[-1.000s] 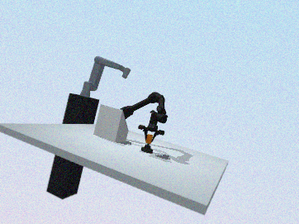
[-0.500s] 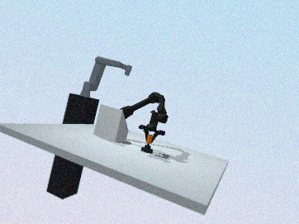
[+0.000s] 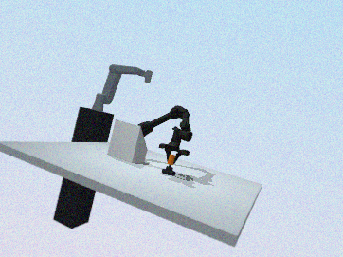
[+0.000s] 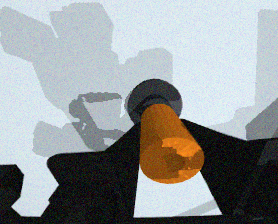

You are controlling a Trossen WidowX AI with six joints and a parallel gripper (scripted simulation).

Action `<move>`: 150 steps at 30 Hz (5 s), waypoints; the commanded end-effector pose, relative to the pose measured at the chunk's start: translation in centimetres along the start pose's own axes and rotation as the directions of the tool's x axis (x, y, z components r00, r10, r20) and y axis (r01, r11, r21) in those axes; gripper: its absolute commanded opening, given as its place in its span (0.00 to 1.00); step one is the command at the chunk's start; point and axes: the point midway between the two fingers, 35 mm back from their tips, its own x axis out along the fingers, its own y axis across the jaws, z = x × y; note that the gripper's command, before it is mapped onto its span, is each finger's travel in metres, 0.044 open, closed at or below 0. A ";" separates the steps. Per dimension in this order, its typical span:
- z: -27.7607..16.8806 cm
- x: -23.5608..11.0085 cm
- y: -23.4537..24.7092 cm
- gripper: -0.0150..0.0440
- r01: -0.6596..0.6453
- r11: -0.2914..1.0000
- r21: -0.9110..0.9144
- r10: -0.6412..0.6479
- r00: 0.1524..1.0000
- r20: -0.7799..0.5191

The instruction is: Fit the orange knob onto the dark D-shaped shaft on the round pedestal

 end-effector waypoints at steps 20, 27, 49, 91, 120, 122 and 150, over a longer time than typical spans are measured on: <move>-0.1 -0.2 0.0 0.25 -0.003 0.978 0.208 0.003 1.000 0.001; 0.0 -0.2 -0.2 0.25 -0.003 0.978 0.208 0.003 1.000 0.001; -0.1 -0.4 0.1 0.25 -0.003 0.973 0.233 0.003 1.000 0.001; 0.0 -0.2 0.1 0.25 -0.003 0.914 0.407 0.003 1.000 0.001; 0.0 0.0 -0.1 0.25 -0.003 0.914 0.407 0.003 1.000 0.000; 0.0 0.1 -0.2 0.25 -0.003 0.913 0.407 0.003 1.000 0.000; 0.0 -0.3 0.2 0.25 -0.002 0.809 0.588 0.003 1.000 0.001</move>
